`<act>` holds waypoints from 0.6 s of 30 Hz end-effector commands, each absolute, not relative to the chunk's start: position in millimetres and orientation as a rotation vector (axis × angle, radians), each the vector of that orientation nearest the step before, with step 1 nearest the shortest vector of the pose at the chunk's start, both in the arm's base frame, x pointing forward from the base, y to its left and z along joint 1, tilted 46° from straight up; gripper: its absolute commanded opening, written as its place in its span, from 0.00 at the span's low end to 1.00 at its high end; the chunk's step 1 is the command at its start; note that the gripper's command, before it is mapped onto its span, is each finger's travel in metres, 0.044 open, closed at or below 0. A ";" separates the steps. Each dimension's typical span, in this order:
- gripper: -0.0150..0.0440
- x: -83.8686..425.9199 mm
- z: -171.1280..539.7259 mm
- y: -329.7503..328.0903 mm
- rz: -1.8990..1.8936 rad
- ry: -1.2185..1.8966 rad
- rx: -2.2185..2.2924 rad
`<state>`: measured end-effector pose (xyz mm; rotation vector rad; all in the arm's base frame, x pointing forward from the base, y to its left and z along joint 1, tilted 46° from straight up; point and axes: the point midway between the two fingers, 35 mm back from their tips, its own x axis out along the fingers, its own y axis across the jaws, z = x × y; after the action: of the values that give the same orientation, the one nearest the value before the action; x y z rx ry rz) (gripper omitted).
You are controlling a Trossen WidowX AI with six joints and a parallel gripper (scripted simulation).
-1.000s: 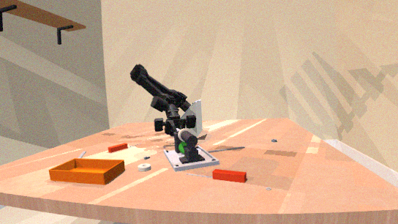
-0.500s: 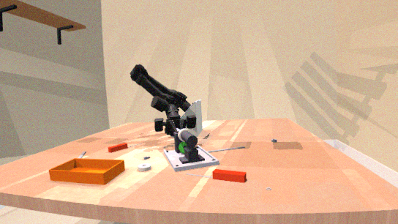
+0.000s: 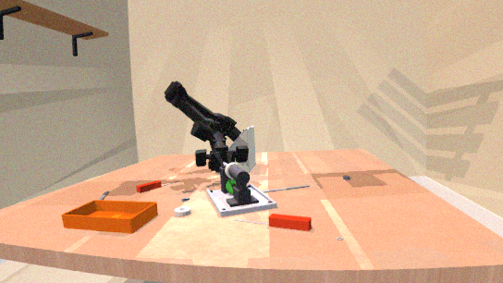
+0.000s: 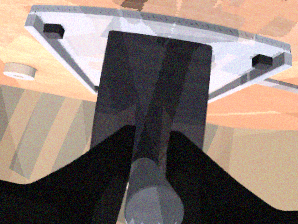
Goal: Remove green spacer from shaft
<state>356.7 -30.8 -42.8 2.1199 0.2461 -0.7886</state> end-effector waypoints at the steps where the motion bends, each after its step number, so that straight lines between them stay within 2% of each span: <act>1: 0.25 358.8 -42.7 -30.1 -0.786 0.246 2.124; 18: 0.25 363.0 -44.0 -28.8 -0.786 0.246 2.124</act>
<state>361.2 -29.2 -44.2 2.1200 0.2465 -0.7878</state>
